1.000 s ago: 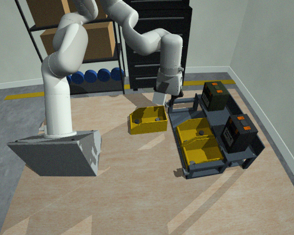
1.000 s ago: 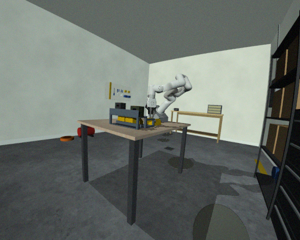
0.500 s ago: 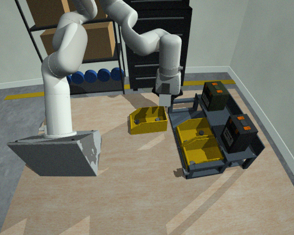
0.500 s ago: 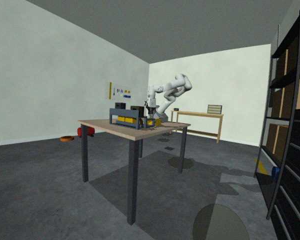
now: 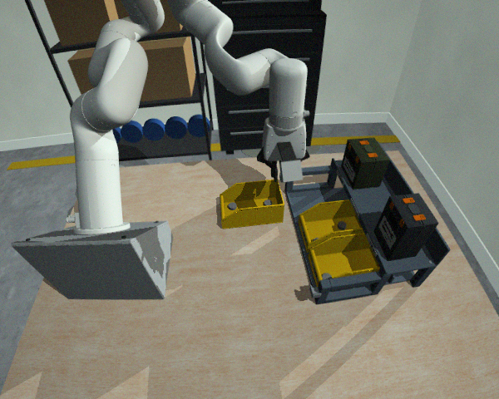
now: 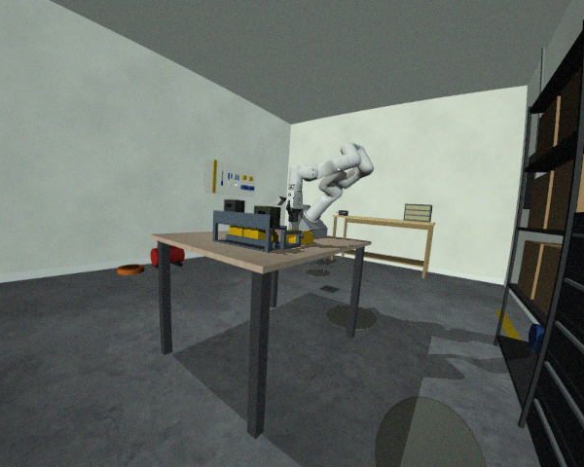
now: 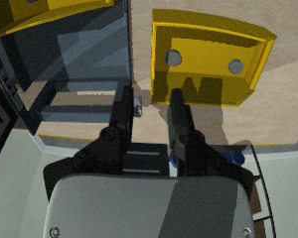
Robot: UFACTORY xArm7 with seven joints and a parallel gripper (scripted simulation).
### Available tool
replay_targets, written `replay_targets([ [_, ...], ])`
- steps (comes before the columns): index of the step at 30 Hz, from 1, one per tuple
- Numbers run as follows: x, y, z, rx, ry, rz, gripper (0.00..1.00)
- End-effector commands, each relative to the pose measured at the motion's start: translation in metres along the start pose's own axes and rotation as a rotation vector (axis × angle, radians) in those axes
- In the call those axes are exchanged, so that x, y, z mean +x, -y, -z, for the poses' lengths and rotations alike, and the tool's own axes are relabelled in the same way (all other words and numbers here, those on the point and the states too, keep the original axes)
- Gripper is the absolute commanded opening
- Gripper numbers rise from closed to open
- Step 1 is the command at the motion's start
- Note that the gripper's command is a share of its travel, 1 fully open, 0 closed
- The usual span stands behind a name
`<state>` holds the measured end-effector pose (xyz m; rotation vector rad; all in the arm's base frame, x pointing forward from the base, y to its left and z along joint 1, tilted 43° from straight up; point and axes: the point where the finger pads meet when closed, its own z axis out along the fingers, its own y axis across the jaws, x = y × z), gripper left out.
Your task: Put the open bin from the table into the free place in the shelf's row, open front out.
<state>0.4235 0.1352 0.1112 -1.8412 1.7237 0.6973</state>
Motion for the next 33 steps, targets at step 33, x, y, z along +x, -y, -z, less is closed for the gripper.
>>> replay_targets([
  [33, 0.0012, 0.0001, 0.0018, 0.006, 0.003, 0.035, 0.33],
])
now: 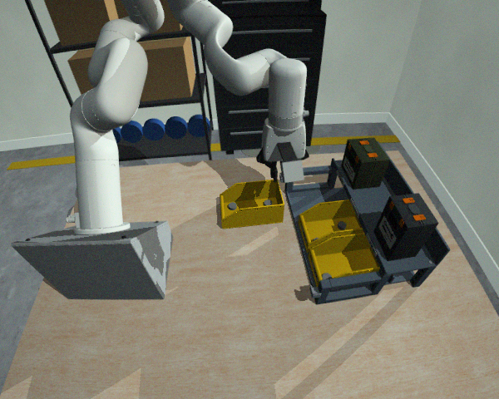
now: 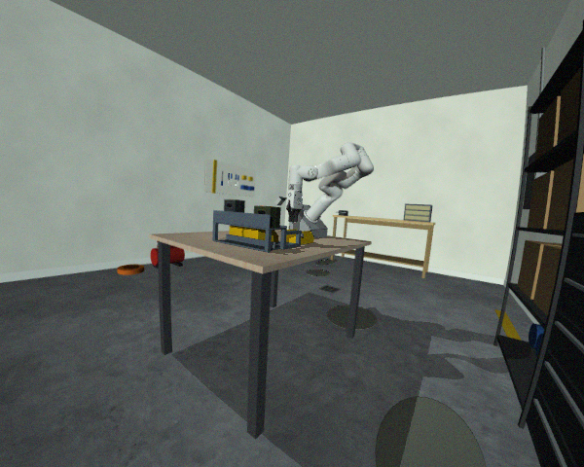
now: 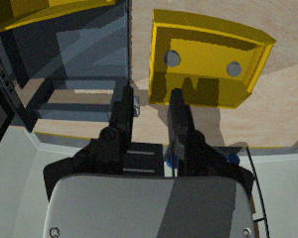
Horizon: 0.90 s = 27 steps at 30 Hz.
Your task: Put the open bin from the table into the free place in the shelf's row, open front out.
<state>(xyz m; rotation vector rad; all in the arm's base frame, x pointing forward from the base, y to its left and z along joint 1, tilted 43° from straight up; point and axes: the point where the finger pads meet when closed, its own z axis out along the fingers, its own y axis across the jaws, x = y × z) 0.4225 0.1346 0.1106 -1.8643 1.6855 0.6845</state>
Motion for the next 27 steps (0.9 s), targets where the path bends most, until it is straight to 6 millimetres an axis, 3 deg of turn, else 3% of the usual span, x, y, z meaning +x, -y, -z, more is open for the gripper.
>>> replay_targets([
  [1, 0.0005, 0.0012, 0.0018, 0.005, 0.0, -0.001, 0.33],
  [23, 0.0015, -0.0004, 0.0019, 0.005, 0.0, 0.0, 0.33],
  [27, 0.0015, -0.0003, -0.0061, 0.004, 0.0, 0.0, 0.33],
])
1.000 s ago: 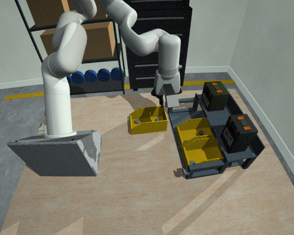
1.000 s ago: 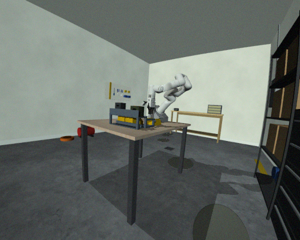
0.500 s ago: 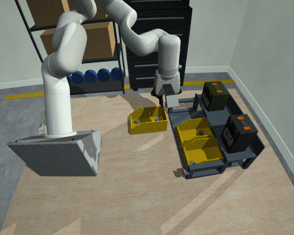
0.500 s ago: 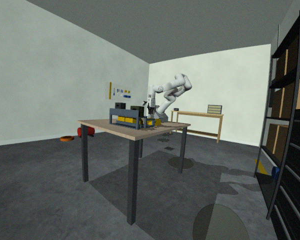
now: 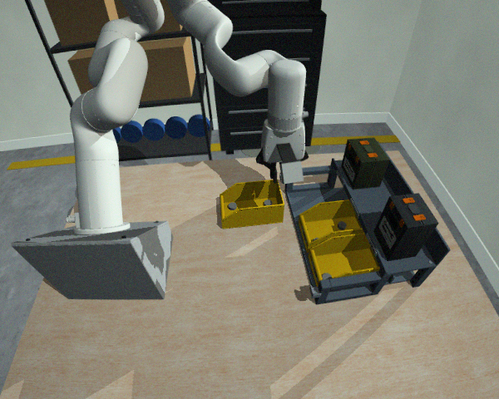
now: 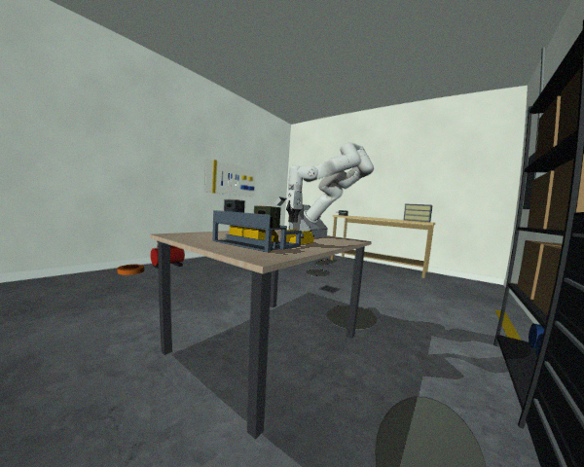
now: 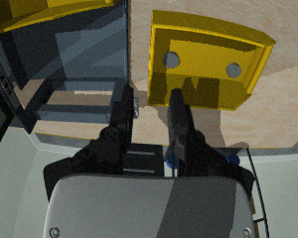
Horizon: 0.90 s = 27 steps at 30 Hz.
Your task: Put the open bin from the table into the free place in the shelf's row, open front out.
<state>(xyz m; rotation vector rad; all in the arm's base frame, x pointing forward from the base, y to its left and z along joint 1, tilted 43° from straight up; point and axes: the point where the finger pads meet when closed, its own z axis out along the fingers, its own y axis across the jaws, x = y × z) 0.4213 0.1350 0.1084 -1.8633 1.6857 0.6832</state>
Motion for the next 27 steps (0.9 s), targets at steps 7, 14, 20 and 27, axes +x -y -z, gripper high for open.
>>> replay_targets([
  [7, 0.0004, 0.001, -0.0062, 0.003, 0.0, 0.0, 0.33],
  [14, 0.0004, 0.0011, -0.0081, 0.003, 0.0, 0.0, 0.33],
  [20, 0.0003, 0.0011, -0.0161, 0.003, 0.0, 0.0, 0.33],
  [27, 0.0003, 0.0011, -0.0161, 0.003, 0.0, 0.0, 0.33],
])
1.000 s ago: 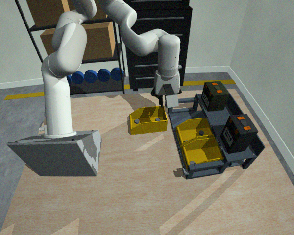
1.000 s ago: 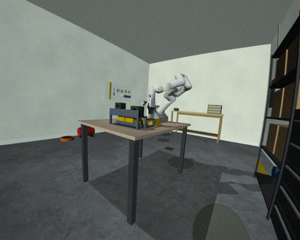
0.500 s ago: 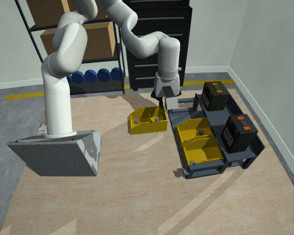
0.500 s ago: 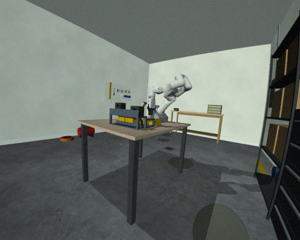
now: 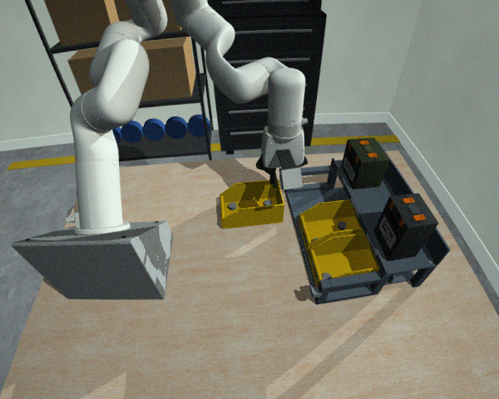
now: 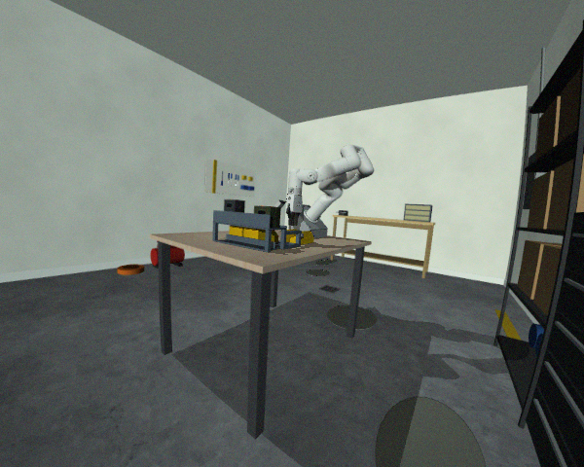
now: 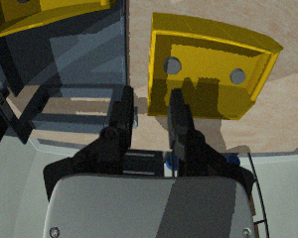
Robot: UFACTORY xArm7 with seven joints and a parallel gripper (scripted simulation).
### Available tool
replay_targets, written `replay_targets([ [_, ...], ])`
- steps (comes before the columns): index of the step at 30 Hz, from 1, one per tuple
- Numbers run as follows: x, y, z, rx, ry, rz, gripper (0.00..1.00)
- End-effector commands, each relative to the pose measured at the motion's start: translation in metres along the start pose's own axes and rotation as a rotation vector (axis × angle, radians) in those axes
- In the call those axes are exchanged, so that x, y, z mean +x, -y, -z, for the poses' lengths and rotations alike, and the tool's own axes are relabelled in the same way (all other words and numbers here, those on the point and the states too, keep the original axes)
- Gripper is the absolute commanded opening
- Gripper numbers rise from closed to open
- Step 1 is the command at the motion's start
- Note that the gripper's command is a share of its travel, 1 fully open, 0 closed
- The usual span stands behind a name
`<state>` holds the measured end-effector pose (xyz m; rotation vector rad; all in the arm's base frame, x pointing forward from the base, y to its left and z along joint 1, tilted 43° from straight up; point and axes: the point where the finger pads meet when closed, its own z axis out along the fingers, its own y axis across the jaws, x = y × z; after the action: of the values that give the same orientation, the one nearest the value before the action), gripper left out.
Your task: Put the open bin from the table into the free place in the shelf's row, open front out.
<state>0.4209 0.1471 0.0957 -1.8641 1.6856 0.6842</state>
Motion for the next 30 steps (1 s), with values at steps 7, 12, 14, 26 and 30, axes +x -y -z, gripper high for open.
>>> replay_targets([
  [7, 0.0, 0.001, -0.006, 0.004, 0.0, -0.001, 0.33],
  [12, 0.0, 0.001, -0.008, 0.004, 0.0, -0.001, 0.33],
  [14, 0.0, 0.001, -0.008, 0.004, 0.0, -0.001, 0.33],
  [26, 0.0, 0.001, -0.018, 0.004, 0.0, -0.001, 0.33],
  [30, 0.0, 0.001, -0.018, 0.004, 0.0, -0.001, 0.33],
])
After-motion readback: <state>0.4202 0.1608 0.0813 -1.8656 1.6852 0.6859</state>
